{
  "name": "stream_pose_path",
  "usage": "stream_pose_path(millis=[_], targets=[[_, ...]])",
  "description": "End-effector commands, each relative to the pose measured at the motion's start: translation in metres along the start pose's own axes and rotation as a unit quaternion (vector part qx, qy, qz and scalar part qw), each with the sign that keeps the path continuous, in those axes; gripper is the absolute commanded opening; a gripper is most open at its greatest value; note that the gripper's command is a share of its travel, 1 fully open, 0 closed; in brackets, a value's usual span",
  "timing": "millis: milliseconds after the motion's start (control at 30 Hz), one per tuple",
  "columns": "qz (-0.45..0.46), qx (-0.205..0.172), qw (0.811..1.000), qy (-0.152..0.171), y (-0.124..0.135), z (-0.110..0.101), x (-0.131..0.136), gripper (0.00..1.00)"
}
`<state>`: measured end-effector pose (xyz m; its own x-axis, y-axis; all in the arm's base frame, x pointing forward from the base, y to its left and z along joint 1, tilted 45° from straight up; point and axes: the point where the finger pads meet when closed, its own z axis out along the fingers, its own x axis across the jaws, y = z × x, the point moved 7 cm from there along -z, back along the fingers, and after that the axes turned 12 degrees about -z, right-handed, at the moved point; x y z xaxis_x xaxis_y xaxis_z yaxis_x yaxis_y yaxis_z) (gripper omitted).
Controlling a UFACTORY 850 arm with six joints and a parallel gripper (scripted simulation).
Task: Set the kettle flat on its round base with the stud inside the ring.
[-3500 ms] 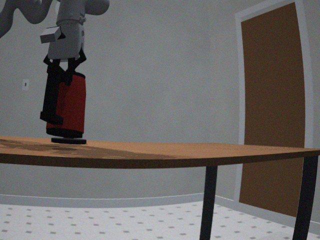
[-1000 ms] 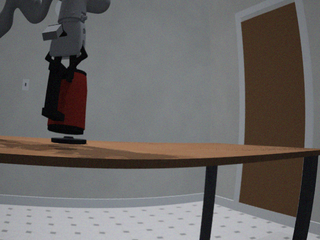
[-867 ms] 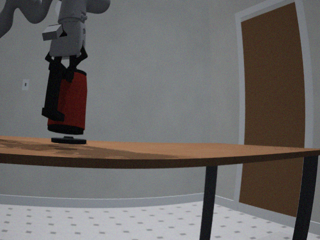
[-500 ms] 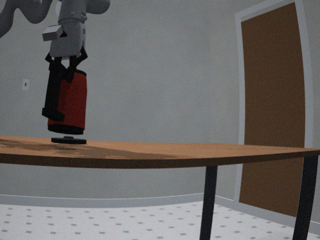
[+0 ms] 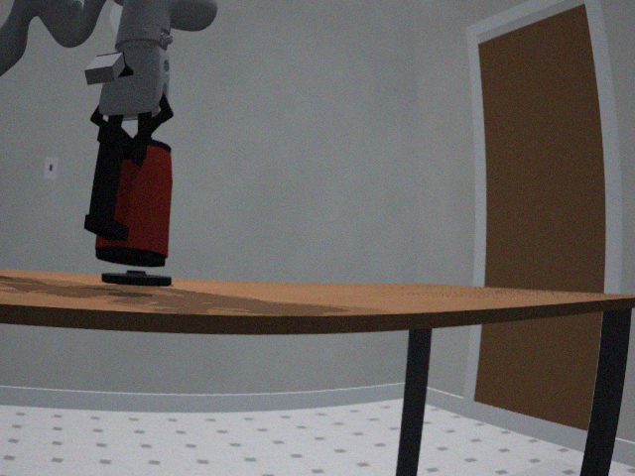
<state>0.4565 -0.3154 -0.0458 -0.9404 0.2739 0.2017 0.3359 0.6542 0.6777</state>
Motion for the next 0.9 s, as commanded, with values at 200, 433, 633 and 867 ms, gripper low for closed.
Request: stream_pose_path(millis=[200,433,633,867], targets=[[0.000,0.001,1.000,-0.001,0.016,-0.001,0.002,0.00],[0.000,0.001,1.000,-0.001,0.031,-0.001,0.004,0.00],[0.000,0.001,1.000,-0.001,0.042,-0.001,0.006,0.00],[0.000,0.001,1.000,-0.001,0.063,-0.001,0.009,0.00]])
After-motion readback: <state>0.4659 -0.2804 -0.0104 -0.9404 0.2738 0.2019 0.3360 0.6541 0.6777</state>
